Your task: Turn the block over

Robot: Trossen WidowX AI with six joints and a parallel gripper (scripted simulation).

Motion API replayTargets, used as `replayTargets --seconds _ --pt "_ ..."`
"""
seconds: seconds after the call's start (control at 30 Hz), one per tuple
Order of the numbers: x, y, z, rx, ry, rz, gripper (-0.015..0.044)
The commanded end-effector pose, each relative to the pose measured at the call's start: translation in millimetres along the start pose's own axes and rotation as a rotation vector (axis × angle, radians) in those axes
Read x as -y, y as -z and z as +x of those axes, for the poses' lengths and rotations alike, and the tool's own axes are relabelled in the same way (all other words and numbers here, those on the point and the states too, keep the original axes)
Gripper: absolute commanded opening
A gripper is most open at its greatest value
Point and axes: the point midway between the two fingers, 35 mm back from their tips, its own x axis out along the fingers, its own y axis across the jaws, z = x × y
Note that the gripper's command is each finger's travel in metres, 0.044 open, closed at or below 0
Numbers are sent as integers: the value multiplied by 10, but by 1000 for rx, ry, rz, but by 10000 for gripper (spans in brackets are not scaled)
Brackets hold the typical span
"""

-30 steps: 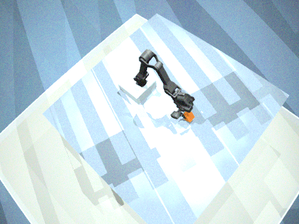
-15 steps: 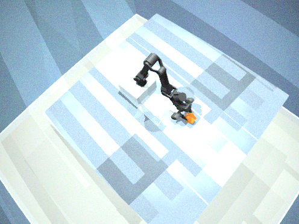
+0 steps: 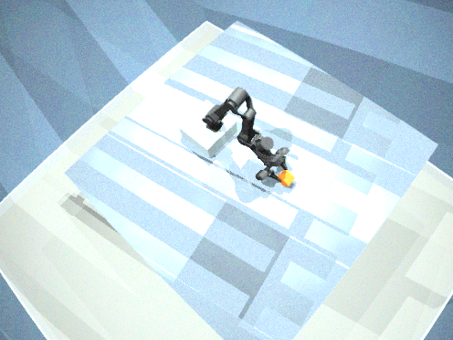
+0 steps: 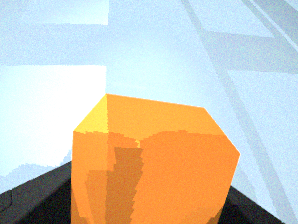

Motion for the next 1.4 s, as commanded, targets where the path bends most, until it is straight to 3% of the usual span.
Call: replayTargets --seconds 0.0,0.5,1.07,1.37 --pt "6 -23 -21 27 4 -3 0" --pt "6 -40 -35 46 4 -3 0" --pt "6 -40 -35 46 4 -3 440" --pt "6 -40 -35 46 4 -3 440"
